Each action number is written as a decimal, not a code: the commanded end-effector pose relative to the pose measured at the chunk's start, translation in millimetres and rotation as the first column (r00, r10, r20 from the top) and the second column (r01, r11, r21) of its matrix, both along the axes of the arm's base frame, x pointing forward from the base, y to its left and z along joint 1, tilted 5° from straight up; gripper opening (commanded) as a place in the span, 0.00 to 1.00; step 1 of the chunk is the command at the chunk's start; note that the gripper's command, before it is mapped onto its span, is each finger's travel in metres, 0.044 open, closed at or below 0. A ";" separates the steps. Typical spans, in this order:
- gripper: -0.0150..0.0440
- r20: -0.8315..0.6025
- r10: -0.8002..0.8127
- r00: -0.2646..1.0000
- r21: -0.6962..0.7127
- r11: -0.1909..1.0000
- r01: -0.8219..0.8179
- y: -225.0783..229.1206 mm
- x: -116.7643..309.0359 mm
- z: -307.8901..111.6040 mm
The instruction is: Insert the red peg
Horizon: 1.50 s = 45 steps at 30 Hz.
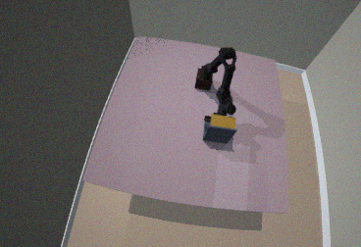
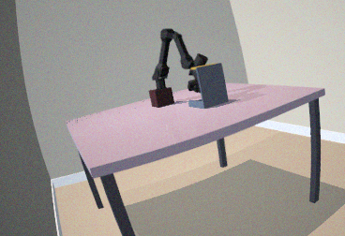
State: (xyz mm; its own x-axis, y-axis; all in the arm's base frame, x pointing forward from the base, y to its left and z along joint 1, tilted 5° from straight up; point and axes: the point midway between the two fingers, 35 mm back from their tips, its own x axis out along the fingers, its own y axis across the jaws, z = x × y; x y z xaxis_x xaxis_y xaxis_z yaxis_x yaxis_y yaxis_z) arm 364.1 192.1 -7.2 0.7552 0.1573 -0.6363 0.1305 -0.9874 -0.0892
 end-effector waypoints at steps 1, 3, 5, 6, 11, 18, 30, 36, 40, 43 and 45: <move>0.25 -0.020 0.003 1.000 -0.010 1.000 -0.003 -1.0 -3.2 -9.6; 0.25 -0.020 0.003 1.000 -0.010 1.000 -0.003 -1.0 -3.2 -10.5; 0.25 -0.020 0.003 1.000 -0.010 1.000 -0.003 -0.9 -3.3 -11.5; 0.25 -0.020 0.003 1.000 -0.010 1.000 -0.003 -0.9 -3.3 -11.7; 0.25 -0.020 0.003 1.000 -0.010 1.000 -0.003 -0.9 -3.3 -11.7; 0.25 -0.020 0.003 1.000 -0.010 1.000 -0.003 -0.9 -3.3 -11.7; 0.63 -0.004 0.001 1.000 -0.003 1.000 -0.001 0.1 -0.5 -6.5; 0.63 -0.009 0.001 1.000 -0.004 1.000 -0.001 -1.9 -12.2 -6.3; 0.63 -0.014 0.002 1.000 -0.006 1.000 -0.002 -4.2 -22.8 -6.4; 0.63 -0.018 0.002 1.000 -0.008 1.000 -0.003 -6.1 -30.7 -6.2; 0.63 -0.020 0.003 1.000 -0.009 1.000 -0.003 -7.5 -36.0 -6.2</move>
State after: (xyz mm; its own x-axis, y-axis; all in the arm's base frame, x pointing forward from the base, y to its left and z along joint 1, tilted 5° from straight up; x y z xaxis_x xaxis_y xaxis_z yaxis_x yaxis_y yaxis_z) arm 337.5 187.8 -13.3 0.7429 0.1589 -0.6503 0.1381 -0.9869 -0.0834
